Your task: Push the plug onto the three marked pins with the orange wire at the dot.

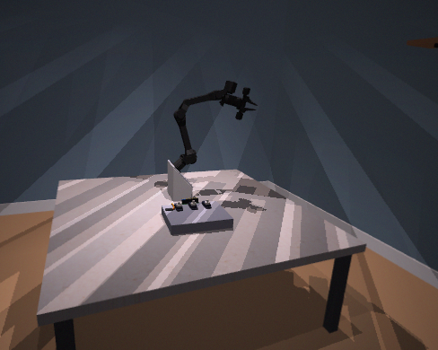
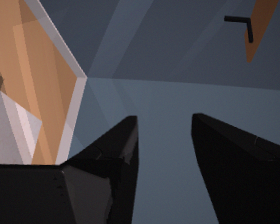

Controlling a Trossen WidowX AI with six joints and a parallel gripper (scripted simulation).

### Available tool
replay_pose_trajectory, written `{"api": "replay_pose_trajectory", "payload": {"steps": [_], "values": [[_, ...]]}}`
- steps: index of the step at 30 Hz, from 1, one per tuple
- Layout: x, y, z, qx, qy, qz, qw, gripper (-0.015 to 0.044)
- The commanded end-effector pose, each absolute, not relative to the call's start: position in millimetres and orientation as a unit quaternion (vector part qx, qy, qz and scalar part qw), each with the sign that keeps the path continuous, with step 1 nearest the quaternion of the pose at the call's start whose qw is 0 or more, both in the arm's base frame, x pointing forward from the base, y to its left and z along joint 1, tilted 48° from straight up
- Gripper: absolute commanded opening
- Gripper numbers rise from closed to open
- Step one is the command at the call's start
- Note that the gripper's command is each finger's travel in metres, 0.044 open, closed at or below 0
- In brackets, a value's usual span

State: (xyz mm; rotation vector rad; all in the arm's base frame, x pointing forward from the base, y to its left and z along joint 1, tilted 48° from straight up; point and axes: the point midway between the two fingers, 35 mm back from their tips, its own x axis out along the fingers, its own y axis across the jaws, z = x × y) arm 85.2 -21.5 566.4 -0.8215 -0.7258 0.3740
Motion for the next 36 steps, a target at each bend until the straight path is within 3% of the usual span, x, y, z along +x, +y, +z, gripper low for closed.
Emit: {"api": "replay_pose_trajectory", "payload": {"steps": [1, 36], "values": [[86.0, -2.3, 564.1, -0.379, -0.331, 0.176, 0.846, 0.0115], [171.3, 89.6, 501.2, -0.273, -0.205, 0.132, 0.93, 0.0115]]}}
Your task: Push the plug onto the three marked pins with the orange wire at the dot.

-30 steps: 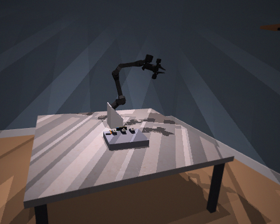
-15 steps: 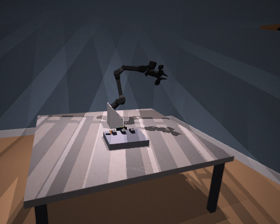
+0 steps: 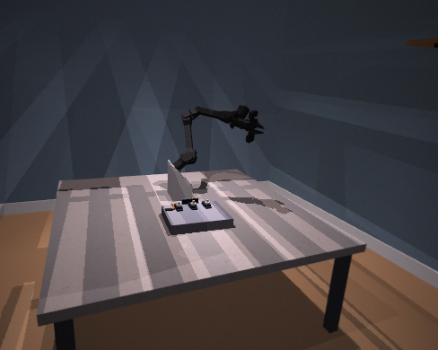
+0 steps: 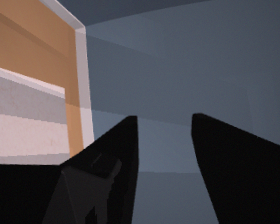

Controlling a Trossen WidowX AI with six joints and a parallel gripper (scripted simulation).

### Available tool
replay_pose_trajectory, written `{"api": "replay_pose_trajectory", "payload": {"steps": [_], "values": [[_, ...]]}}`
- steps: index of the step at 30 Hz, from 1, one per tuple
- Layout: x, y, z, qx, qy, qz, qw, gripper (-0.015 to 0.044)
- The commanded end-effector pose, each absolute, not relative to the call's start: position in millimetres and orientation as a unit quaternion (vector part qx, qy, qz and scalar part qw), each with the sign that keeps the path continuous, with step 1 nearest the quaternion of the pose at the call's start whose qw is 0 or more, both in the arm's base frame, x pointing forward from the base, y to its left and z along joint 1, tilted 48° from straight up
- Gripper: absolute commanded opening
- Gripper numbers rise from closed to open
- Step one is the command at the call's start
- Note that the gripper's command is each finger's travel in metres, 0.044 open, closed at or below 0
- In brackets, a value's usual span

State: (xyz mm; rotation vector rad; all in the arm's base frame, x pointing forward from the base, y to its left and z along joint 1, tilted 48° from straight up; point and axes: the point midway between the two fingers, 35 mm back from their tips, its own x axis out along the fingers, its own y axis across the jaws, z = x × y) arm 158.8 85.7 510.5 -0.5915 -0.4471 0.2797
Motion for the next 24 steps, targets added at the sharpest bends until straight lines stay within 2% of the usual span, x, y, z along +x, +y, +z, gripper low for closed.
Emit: {"api": "replay_pose_trajectory", "payload": {"steps": [1, 24], "values": [[175.1, 90.3, 498.4, -0.269, -0.201, 0.131, 0.933, 0.0115], [262.5, 70.7, 418.5, -0.153, -0.107, 0.076, 0.979, 0.0115]]}}
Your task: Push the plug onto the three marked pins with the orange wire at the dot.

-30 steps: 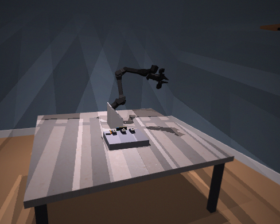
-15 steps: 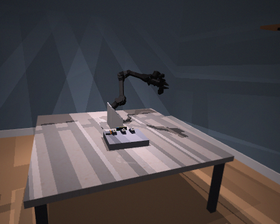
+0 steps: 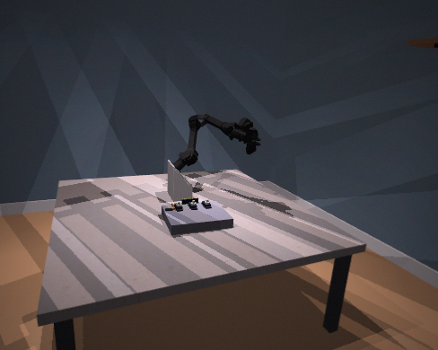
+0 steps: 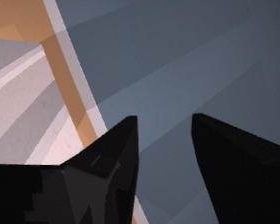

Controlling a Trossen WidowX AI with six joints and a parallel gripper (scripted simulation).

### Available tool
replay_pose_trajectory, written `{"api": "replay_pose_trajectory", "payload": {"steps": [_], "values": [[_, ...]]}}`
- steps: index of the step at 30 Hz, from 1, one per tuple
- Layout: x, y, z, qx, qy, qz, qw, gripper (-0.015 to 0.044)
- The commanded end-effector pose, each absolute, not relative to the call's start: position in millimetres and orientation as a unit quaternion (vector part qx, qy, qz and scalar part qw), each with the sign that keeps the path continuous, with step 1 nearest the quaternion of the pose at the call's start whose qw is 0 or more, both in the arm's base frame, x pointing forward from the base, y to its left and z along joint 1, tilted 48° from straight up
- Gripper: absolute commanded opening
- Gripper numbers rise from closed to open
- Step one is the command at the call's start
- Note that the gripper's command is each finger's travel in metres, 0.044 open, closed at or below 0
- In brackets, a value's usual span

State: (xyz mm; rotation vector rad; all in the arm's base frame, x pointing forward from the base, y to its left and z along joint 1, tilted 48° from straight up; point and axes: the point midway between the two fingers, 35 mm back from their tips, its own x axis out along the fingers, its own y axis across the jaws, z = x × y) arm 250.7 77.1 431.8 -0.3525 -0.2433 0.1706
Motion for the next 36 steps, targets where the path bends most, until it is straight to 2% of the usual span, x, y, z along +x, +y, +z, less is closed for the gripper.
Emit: {"api": "replay_pose_trajectory", "payload": {"steps": [1, 22, 36], "values": [[265.8, 68.4, 414.6, -0.147, -0.103, 0.073, 0.981, 0.0115], [315.6, 0.5, 327.1, 0.001, -0.028, 0.001, 1.0, 0.0115], [363.3, -10.8, 262.8, 0.089, 0.126, 0.01, 0.988, 0.0115]]}}
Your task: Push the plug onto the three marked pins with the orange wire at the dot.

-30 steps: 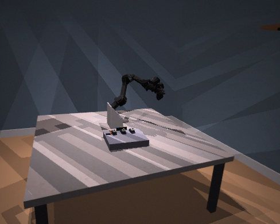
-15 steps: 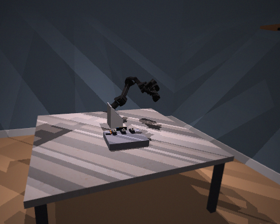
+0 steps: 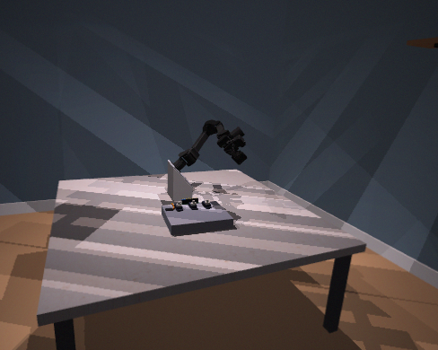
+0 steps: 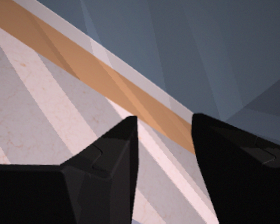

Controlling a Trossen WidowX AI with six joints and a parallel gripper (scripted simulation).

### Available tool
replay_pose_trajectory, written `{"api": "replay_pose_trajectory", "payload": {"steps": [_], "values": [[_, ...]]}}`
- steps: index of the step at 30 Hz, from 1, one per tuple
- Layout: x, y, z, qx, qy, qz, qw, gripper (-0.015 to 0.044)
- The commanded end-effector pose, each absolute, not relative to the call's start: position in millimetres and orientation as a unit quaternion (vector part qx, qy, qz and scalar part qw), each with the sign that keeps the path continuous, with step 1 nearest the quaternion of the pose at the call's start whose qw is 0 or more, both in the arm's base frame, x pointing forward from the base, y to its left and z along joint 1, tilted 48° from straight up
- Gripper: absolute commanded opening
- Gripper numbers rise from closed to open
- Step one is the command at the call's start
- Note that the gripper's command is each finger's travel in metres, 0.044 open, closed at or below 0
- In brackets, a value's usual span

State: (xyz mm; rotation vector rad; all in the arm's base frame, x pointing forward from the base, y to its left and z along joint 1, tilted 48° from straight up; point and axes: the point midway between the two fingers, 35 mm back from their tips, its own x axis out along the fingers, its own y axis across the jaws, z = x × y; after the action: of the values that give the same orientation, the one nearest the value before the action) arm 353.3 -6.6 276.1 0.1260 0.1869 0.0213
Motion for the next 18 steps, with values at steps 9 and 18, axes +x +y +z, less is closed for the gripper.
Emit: {"api": "replay_pose_trajectory", "payload": {"steps": [9, 18], "values": [[384.7, -21.2, 215.5, 0.16, 0.225, 0.002, 0.961, 0.0115], [397.7, -32.5, 166.6, 0.239, 0.318, -0.015, 0.917, 0.0115]]}}
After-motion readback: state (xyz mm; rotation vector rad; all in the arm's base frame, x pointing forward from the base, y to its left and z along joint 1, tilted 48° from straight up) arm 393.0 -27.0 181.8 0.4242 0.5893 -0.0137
